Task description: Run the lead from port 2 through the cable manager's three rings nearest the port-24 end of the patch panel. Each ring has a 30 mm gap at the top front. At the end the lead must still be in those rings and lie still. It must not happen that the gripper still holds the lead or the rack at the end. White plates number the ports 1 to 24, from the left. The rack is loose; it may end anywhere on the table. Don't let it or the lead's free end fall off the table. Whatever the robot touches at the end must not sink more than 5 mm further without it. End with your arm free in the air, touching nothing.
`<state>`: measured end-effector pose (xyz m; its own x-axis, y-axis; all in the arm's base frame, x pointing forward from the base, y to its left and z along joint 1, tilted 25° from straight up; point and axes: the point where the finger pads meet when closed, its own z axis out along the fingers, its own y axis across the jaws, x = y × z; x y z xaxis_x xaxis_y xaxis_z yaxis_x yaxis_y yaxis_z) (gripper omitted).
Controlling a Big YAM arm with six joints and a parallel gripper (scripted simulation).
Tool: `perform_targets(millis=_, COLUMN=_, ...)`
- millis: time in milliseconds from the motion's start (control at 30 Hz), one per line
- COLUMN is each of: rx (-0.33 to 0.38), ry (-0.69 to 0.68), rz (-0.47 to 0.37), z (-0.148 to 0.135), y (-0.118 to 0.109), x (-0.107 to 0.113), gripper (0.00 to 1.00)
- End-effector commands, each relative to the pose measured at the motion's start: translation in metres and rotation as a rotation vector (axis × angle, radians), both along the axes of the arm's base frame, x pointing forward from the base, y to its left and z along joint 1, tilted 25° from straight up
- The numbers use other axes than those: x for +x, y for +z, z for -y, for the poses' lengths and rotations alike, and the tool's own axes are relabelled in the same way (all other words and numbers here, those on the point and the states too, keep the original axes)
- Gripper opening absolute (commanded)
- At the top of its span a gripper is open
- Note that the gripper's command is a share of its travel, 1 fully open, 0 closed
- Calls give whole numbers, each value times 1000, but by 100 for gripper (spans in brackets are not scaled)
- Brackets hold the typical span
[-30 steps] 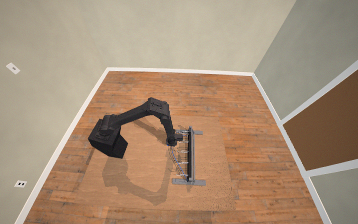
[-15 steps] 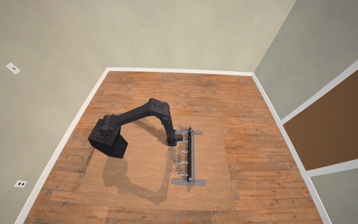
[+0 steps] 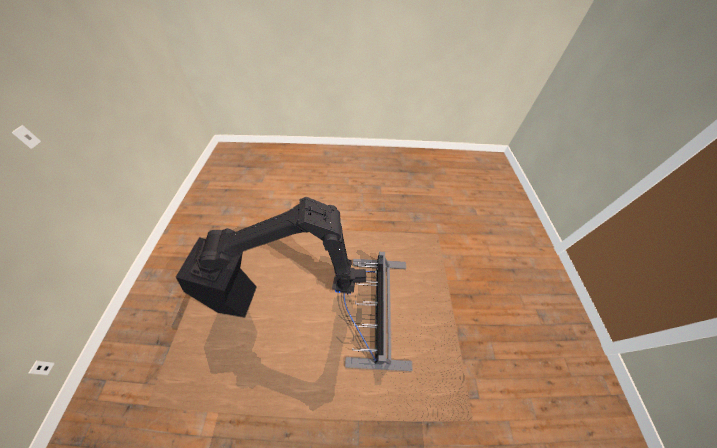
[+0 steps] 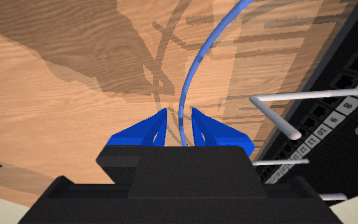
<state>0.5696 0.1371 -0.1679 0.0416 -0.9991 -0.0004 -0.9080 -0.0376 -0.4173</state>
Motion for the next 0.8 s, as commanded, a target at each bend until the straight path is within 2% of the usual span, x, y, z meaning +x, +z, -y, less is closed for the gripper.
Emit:
perform_targets(millis=0, rx=11, ry=-6, rz=25, z=5, y=4, x=12, gripper=32)
perform_targets(millis=167, rx=13, ry=-6, rz=37, z=4, y=10, x=16, gripper=32)
perform_targets(millis=767, rx=13, ry=-7, rz=35, z=4, y=9, x=15, gripper=32)
